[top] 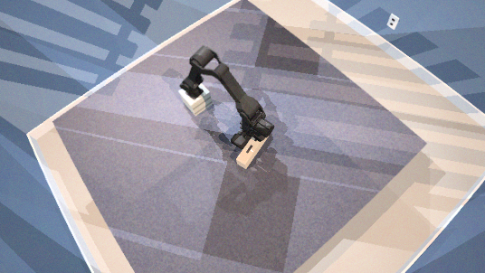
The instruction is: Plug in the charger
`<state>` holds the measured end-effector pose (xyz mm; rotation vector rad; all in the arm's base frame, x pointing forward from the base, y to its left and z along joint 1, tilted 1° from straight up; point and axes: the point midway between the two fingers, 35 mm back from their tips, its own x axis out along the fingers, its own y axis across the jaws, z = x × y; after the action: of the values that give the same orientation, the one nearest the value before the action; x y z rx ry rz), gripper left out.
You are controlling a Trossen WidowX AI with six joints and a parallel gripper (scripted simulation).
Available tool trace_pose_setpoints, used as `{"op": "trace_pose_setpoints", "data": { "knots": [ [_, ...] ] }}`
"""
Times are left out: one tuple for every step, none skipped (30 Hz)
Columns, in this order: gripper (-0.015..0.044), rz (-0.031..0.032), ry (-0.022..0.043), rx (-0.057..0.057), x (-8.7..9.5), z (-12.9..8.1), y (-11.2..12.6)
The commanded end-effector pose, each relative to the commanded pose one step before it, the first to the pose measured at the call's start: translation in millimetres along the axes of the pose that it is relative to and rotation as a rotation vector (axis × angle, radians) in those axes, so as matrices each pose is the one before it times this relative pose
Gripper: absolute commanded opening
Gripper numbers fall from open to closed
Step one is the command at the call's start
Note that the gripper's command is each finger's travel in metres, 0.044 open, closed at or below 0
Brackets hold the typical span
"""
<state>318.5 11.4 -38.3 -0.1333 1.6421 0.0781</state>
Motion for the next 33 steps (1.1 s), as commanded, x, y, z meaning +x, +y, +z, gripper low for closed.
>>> {"op": "trace_pose_setpoints", "data": {
  "knots": [
    [0.0,0.00069,-0.03731,0.002,-1.39,13.73,-0.26],
    [0.0,0.0,-0.00003,0.0,0.02,0.4,0.0],
    [0.0,0.0,-0.00003,0.0,0.02,0.4,0.0],
    [0.0,0.0,-0.00003,0.0,0.01,0.4,0.0],
    [0.0,0.0,-0.00003,0.0,0.01,0.4,0.0],
    [0.0,0.0,-0.00003,0.0,0.0,0.4,0.0],
    [0.0,0.0,-0.00003,0.0,-0.01,0.41,0.0],
    [0.0,0.0,-0.00003,0.0,-0.03,0.39,0.0],
    [0.0,0.0,-0.00003,0.0,-0.04,0.4,0.0],
    [0.0,0.0,-0.00003,0.0,-0.06,0.4,0.0],
    [0.0,0.0,-0.00003,0.0,-0.08,0.4,0.0],
    [0.0,0.0,-0.00003,0.0,-0.09,0.4,0.0],
    [0.0,0.0,-0.00003,0.0,-0.11,0.38,0.0],
    [0.0,0.0,-0.00003,0.0,-0.14,0.38,0.0],
    [0.0,0.0,0.0,0.0,-0.01,0.02,0.0],
    [0.0,0.0,0.0,0.0,-0.02,0.04,0.0],
    [0.0,0.0,0.0,0.0,-0.01,-0.02,0.0],
    [0.0,0.0,0.0,0.0,-0.01,-0.04,0.0],
    [0.0,0.0,0.0,0.0,-0.02,-0.06,0.0],
    [0.0,0.0,0.00001,0.0,-0.02,-0.08,0.0],
    [0.0,0.0,0.00001,0.0,-0.03,-0.1,0.0],
    [0.0,0.0,0.00001,0.0,-0.04,-0.12,0.0],
    [0.0,0.0,0.00001,0.0,-0.05,-0.12,0.0],
    [0.0,0.0,0.00001,0.0,-0.05,-0.12,0.0],
    [0.0,0.0,0.00001,0.0,-0.06,-0.12,0.0],
    [0.0,0.00052,0.04757,-0.0016,2.0,-13.41,0.37],
    [0.0,0.0,0.0,0.0,0.0,0.0,0.0],
    [0.0,0.0,0.0,0.0,0.0,0.0,0.0],
    [0.0,0.0,0.0,0.0,0.0,0.0,0.0],
    [0.0,0.0,0.0,0.0,0.0,0.0,0.0],
    [0.0,0.0,0.0,0.0,0.0,0.0,0.0],
    [0.0,0.0,0.0,0.0,0.0,0.0,0.0],
    [0.0,0.0,0.0,0.0,0.0,0.0,0.0]
  ]
}}
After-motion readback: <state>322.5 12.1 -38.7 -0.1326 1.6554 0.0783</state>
